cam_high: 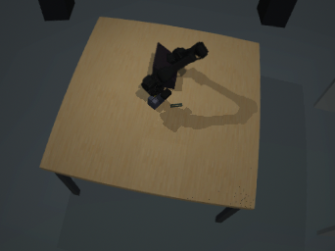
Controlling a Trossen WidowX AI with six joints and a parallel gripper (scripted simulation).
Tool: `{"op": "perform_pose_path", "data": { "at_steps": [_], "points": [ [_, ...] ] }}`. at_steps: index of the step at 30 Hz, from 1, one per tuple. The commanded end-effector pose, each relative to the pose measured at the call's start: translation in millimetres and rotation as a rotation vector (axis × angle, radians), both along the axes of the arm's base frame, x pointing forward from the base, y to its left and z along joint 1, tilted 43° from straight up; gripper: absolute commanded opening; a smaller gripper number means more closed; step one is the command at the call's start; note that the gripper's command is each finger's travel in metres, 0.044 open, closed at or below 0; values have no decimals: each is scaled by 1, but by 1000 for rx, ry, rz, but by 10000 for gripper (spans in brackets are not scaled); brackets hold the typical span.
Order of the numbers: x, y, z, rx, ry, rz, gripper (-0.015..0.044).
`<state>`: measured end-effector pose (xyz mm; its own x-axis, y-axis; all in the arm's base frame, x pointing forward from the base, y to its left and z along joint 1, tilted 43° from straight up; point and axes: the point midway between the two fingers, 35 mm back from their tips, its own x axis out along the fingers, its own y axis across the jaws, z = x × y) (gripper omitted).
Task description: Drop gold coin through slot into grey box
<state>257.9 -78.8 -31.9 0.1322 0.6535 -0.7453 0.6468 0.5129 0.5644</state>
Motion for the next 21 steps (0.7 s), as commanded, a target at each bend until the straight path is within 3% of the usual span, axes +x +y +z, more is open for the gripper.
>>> {"op": "perform_pose_path", "data": {
  "at_steps": [1, 13, 19, 21],
  "points": [
    [0, 3, -2, 5, 4, -2, 0],
    [0, 6, -5, 6, 4, -3, 0],
    [0, 4, -4, 0, 0, 0, 157],
    [0, 4, -4, 0, 0, 0, 161]
  ]
}}
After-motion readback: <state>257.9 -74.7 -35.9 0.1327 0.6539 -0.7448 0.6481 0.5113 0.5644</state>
